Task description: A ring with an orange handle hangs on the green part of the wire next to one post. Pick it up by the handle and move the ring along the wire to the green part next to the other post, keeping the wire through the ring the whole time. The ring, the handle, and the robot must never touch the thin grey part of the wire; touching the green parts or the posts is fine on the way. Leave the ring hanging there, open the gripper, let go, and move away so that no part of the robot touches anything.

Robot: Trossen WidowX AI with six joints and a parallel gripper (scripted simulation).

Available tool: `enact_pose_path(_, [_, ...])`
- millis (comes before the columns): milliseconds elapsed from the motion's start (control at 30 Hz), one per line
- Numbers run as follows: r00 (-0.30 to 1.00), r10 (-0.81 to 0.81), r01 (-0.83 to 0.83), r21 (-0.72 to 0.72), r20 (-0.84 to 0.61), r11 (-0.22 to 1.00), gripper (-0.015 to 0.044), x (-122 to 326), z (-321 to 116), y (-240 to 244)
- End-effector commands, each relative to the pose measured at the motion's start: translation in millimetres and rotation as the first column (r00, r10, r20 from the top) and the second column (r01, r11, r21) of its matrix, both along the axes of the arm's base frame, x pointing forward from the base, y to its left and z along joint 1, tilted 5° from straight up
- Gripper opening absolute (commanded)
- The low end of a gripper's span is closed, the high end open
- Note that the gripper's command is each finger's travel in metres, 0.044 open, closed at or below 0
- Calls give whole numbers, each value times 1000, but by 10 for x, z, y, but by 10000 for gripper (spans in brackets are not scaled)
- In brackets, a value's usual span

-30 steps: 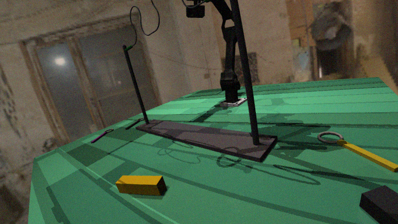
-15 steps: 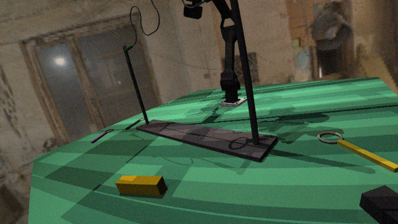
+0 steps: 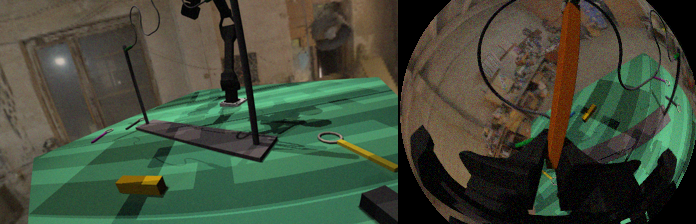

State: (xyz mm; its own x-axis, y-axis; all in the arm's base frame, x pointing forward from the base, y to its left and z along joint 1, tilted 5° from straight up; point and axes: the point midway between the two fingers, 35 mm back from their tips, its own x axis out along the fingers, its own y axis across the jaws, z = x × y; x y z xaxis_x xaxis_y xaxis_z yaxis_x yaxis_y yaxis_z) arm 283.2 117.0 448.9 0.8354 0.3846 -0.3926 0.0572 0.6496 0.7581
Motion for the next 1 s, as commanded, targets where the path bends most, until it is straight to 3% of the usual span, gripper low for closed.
enact_pose_path(0, [1000,1,-1,-57,7,998,-150,15,-6,-6])
enact_pose_path(967, [999,11,7,-415,42,910,-150,24,-100,-112])
